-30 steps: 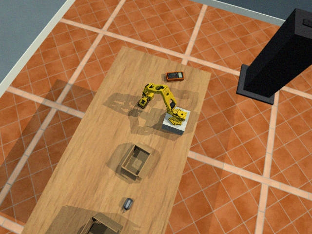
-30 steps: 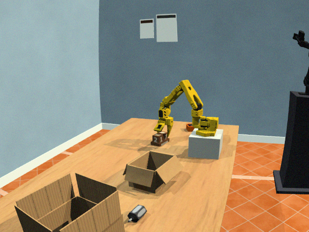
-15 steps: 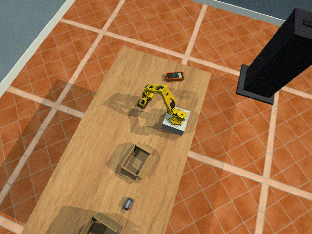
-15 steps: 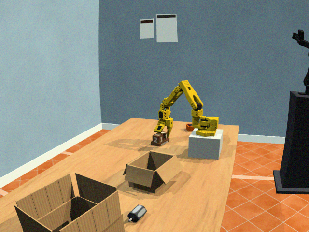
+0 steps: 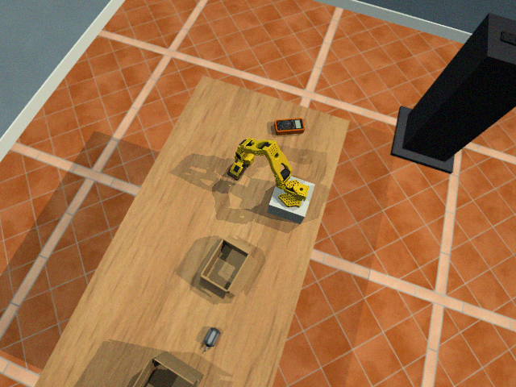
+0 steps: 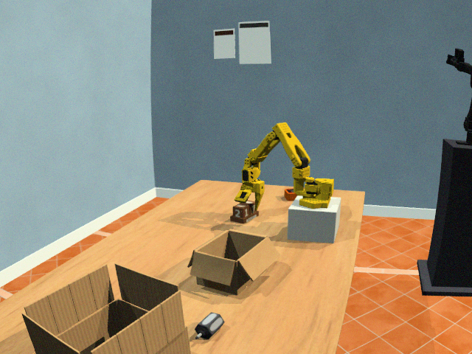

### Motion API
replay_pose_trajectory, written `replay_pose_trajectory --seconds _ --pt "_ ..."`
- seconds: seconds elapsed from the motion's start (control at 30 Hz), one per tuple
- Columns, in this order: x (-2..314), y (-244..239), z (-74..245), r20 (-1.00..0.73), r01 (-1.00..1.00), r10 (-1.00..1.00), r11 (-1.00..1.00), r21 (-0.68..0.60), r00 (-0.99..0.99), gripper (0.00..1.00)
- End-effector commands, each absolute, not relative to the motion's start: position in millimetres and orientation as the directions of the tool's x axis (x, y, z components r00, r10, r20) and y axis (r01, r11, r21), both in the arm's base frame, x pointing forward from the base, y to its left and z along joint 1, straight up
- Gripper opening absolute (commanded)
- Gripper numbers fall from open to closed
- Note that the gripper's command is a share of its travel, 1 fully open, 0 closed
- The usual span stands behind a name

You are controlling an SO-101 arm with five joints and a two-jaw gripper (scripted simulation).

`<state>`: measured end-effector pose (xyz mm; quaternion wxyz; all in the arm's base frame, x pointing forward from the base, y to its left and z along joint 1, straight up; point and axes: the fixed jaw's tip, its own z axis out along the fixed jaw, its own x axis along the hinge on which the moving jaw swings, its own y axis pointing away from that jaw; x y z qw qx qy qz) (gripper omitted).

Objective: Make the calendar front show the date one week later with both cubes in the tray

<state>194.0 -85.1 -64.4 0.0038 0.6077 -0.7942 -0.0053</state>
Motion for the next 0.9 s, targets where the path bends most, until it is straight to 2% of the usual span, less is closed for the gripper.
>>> replay_pose_trajectory --seconds 0.0,0.87 --pt "194.7 -86.6 -65.7 -0.001 -0.96 -0.96 0.278 0.011 -0.278 0.33" --pt "199.0 -87.8 -65.8 -0.001 -0.96 -0.96 0.278 0.011 -0.278 0.27"
